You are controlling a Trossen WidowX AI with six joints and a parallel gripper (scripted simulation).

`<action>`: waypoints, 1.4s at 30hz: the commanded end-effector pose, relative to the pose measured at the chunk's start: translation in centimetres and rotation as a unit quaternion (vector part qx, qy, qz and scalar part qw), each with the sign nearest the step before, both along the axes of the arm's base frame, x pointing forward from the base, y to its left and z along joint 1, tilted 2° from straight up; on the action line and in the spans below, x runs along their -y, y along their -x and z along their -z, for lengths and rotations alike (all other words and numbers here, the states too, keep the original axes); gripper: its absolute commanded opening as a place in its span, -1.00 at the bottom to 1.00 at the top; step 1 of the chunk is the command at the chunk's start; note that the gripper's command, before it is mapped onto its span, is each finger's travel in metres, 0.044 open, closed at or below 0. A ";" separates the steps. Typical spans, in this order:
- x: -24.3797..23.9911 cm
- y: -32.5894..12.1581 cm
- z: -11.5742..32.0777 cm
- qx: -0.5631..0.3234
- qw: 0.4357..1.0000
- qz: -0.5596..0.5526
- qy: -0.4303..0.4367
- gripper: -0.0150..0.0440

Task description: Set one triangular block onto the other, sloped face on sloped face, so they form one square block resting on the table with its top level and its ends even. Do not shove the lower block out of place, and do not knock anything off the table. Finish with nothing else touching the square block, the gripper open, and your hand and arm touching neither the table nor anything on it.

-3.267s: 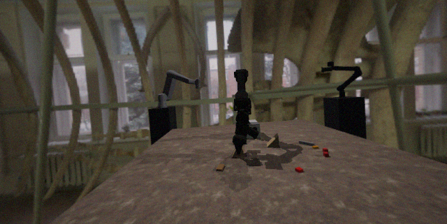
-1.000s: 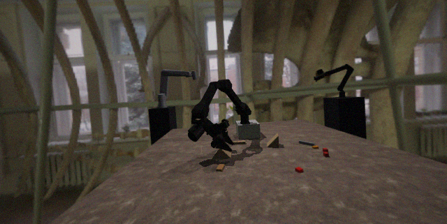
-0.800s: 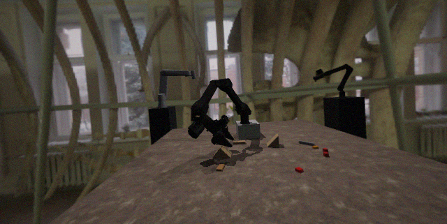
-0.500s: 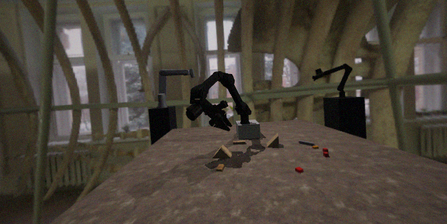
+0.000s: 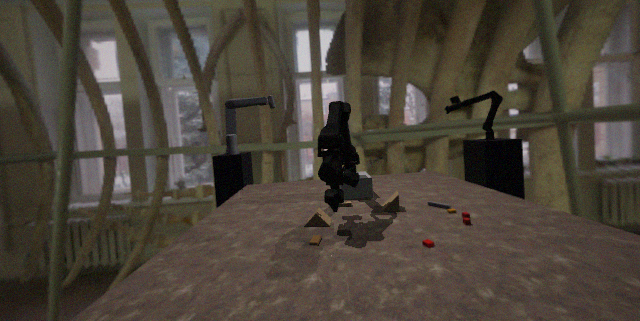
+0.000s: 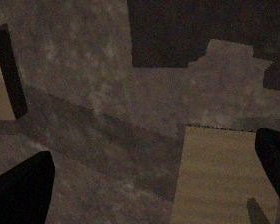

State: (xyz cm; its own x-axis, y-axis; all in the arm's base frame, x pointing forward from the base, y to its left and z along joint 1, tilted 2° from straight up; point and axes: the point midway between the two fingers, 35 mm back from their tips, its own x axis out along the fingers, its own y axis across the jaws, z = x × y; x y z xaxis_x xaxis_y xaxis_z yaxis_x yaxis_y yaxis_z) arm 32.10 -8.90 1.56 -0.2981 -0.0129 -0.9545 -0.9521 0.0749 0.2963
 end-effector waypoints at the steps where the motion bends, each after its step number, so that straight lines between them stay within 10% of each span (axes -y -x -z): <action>1: -2.3 -2.2 -1.6 0.127 0.921 -0.023 0.367 1.00; 42: 4.5 -2.1 5.4 0.133 0.916 -0.023 0.377 1.00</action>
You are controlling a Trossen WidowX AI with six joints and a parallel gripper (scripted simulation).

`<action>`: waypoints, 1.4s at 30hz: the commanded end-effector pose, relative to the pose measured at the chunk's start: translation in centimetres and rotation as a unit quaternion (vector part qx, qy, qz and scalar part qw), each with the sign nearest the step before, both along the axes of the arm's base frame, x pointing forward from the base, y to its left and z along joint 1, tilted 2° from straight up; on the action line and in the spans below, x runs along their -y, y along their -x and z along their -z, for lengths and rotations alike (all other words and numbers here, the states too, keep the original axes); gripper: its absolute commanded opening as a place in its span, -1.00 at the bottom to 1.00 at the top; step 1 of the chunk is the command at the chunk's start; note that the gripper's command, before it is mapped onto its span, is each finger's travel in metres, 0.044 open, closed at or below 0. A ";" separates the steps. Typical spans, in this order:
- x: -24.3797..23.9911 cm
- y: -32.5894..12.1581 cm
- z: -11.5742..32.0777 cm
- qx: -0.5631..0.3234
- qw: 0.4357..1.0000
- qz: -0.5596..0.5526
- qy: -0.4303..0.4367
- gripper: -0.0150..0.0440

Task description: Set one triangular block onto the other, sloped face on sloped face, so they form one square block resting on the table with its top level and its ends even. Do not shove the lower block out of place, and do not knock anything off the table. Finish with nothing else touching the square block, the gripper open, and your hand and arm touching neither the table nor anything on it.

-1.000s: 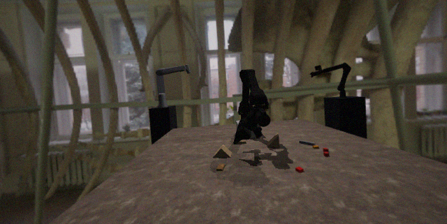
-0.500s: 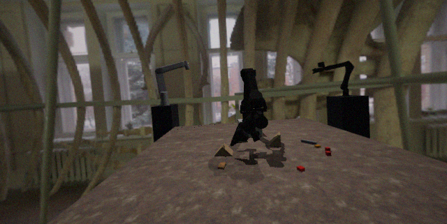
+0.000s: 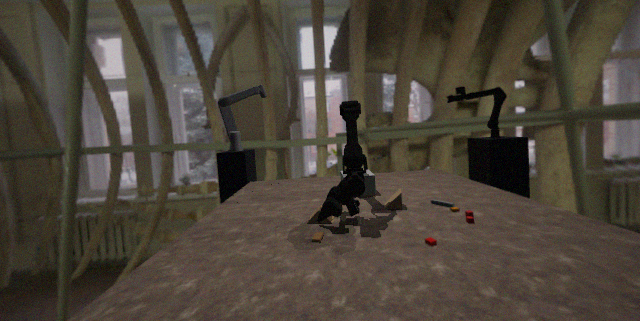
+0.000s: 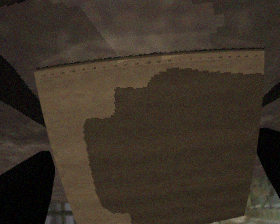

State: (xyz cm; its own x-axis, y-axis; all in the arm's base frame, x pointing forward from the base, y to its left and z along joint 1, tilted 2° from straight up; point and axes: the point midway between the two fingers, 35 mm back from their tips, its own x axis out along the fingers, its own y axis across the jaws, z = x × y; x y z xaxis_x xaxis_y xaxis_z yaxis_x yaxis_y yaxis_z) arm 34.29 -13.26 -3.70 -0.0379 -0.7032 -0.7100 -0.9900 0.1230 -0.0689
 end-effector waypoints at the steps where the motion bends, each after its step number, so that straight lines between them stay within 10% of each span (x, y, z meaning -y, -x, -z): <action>1: 0.2 0.1 0.1 -0.002 1.000 -0.001 0.002 1.00; 23: 0.1 -0.1 -1.9 -0.001 1.000 0.000 0.000 -0.47; 42: 0.0 0.7 -9.9 -0.001 1.000 0.000 0.000 -0.49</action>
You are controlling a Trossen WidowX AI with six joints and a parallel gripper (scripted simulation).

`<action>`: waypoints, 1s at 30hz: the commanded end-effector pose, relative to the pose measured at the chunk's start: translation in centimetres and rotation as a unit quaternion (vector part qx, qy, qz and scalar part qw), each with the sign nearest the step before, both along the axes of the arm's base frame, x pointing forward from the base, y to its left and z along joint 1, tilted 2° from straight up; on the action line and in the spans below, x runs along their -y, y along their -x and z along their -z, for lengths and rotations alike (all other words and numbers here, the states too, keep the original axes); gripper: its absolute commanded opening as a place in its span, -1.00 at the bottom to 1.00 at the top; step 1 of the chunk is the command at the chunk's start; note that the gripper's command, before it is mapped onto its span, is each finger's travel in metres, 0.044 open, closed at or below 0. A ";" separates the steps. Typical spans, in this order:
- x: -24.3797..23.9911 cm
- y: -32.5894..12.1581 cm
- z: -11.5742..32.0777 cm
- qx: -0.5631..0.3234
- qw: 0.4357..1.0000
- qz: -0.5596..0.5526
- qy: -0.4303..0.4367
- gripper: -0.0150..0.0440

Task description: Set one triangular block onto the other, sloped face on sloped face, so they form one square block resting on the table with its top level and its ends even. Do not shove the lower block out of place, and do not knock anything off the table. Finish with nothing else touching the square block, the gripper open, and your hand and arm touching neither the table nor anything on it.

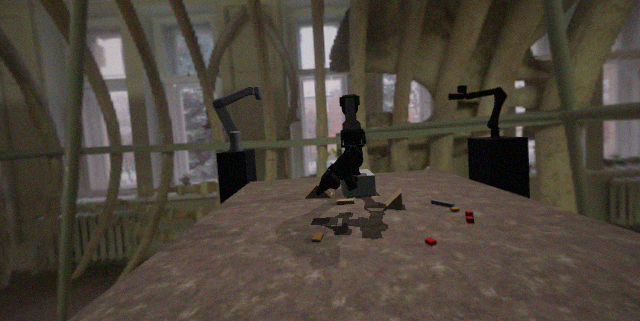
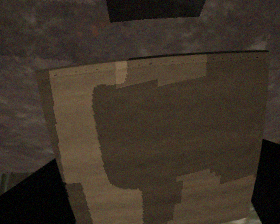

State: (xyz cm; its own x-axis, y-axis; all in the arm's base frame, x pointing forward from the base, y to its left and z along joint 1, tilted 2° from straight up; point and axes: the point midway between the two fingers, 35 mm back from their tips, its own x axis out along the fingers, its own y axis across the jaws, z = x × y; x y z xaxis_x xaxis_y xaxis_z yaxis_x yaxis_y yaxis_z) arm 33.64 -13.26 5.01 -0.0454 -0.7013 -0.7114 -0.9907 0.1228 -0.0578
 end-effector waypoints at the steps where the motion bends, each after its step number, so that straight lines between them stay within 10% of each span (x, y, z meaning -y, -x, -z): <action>1: 0.0 0.0 -1.2 0.005 1.000 0.000 0.001 -0.49; 11: 0.1 0.1 -0.8 0.000 1.000 0.002 -0.011 -0.49; 30: 1.9 0.6 -1.0 0.040 0.949 0.026 -0.311 -0.49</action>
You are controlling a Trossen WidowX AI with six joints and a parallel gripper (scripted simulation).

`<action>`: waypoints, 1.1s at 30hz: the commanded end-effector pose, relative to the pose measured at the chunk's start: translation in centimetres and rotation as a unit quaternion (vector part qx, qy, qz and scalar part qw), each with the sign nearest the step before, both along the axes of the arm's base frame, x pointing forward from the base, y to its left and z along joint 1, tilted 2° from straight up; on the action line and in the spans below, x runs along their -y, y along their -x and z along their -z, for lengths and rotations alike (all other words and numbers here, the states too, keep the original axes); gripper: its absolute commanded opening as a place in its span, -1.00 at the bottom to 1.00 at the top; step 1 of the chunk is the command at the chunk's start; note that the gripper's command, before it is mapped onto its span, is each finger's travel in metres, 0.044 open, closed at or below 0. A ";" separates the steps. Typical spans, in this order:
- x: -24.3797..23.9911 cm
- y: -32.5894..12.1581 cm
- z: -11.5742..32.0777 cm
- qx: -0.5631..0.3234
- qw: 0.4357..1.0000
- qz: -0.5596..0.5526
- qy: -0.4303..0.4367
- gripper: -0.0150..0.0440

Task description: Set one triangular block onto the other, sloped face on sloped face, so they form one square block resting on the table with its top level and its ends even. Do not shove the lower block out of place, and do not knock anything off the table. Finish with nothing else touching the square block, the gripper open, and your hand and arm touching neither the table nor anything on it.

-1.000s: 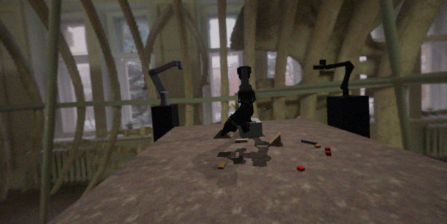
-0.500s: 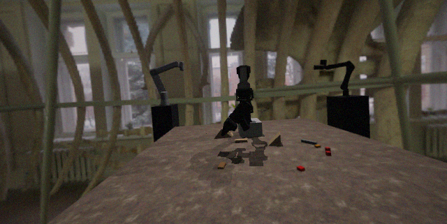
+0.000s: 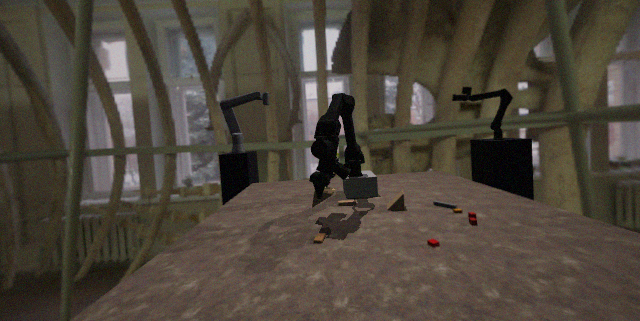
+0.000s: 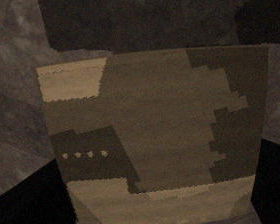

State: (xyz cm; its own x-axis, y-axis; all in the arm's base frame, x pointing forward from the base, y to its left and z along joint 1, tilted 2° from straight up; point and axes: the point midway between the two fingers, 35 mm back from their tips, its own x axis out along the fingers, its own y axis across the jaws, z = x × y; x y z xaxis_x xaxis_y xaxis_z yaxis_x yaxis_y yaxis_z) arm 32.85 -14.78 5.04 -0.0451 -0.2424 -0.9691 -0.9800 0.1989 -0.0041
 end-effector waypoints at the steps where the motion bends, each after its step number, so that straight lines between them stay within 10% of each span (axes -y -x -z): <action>1: 0.5 -0.3 -1.1 0.031 0.997 0.003 -0.065 -0.49; 33: -8.8 1.4 -4.3 0.054 0.991 0.006 -0.119 -0.49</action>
State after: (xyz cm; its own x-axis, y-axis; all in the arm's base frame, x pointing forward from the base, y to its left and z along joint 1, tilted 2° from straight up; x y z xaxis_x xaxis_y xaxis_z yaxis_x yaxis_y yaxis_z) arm 32.06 -7.59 8.74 0.0577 -0.0054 -0.9983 -0.9746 0.2166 -0.0575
